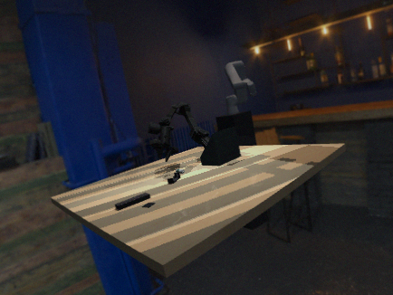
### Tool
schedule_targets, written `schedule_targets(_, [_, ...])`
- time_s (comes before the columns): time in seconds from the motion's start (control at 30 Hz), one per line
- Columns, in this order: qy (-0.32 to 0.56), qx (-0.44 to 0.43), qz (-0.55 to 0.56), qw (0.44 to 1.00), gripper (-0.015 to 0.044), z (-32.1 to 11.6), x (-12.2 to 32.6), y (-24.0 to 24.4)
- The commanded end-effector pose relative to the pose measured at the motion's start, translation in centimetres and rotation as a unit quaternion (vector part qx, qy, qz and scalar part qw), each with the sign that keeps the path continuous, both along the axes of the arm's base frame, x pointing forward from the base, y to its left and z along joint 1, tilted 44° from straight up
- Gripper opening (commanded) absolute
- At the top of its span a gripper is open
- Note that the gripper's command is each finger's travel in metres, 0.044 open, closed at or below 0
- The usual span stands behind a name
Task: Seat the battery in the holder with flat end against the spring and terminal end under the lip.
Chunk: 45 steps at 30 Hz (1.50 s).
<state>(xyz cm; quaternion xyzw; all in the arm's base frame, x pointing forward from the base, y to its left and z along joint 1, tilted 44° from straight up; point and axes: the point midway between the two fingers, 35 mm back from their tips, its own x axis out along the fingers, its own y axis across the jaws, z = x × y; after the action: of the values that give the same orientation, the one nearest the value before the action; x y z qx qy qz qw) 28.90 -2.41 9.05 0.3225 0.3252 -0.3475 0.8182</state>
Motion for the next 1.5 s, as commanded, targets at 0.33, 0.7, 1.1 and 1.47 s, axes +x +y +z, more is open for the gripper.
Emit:
schedule_targets(0.33, [0.090, -0.090, -0.277, 0.952, 0.0228, -4.7, -7.4, -2.7])
schedule_targets(0.7, [0.090, -0.089, -0.277, 0.953, 0.0228, -5.3, -7.3, -3.2])
schedule_targets(1.1, [0.091, -0.089, -0.277, 0.953, 0.0228, -6.7, -7.0, -4.5])
schedule_targets(1.47, [0.090, -0.090, -0.277, 0.952, 0.0228, -7.8, -6.9, -5.7])
